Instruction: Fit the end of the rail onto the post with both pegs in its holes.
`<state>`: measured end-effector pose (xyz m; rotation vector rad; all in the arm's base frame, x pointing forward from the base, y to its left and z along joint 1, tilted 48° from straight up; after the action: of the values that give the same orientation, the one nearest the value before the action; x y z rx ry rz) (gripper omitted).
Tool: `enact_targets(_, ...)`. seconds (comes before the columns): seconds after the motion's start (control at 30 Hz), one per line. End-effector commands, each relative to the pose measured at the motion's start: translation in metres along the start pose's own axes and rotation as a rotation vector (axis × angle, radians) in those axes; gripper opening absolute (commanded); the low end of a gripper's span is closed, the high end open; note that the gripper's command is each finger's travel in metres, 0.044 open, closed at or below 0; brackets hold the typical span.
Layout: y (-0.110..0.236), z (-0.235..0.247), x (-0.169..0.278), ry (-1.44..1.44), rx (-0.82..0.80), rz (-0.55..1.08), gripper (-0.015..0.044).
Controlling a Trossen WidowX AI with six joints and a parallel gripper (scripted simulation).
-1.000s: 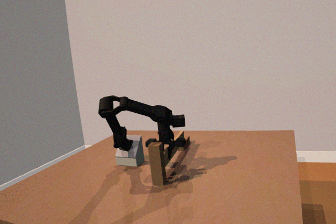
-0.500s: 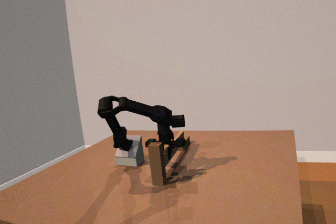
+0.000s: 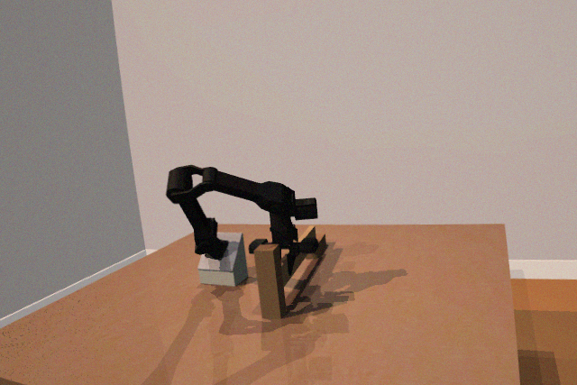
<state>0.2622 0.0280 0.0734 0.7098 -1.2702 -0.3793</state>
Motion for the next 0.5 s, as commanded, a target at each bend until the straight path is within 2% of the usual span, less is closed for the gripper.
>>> enact_targets(0.0,0.0004,-0.0003,0.0017,0.004,0.002,0.0,0.0)
enact_targets(0.47,0.0006,0.0,0.006,0.004,0.002,0.001,0.0)
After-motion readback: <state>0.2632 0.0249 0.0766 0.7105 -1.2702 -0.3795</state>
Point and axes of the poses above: the point midway between the two fingers, 35 mm back from their tips, its own y axis back along the fingers, its own z axis across the jaws, x = y × z, the point moved 5 cm from there along y, back along the fingers, and after that the axes turned 3 degrees about y, right-handed, at the moved point
